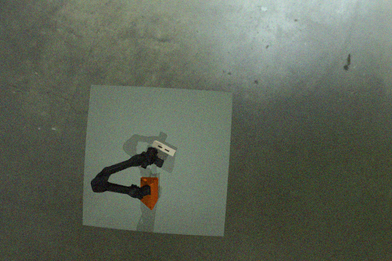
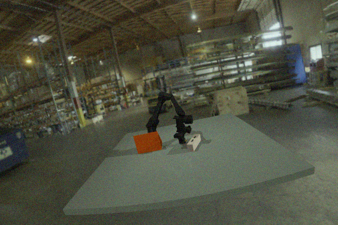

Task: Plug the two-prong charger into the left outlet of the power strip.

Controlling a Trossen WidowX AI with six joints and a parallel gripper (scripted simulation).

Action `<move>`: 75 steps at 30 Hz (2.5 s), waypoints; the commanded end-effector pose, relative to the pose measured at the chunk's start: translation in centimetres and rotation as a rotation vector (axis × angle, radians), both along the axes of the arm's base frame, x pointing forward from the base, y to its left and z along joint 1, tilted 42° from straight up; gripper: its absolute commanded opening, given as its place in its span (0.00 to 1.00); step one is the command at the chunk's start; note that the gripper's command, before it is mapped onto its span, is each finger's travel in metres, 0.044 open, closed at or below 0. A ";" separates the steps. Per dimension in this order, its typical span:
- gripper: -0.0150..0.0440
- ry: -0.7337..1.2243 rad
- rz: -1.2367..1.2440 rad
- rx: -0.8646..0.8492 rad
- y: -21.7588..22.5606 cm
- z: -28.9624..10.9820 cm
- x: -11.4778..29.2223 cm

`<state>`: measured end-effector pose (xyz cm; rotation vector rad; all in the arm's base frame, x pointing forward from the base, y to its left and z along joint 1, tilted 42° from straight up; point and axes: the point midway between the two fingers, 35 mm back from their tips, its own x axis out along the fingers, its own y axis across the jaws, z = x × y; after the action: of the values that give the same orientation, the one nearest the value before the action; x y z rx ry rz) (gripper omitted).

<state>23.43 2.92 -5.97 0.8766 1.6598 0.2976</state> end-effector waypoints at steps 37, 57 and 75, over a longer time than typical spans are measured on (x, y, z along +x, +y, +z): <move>0.25 0.038 -0.052 0.004 -1.5 -1.2 3.6; 0.25 0.038 -0.052 0.004 -1.5 -1.2 3.8; 0.25 0.038 -0.052 0.004 -1.6 -1.3 4.1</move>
<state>27.33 1.32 -7.32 0.9262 1.6722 0.2505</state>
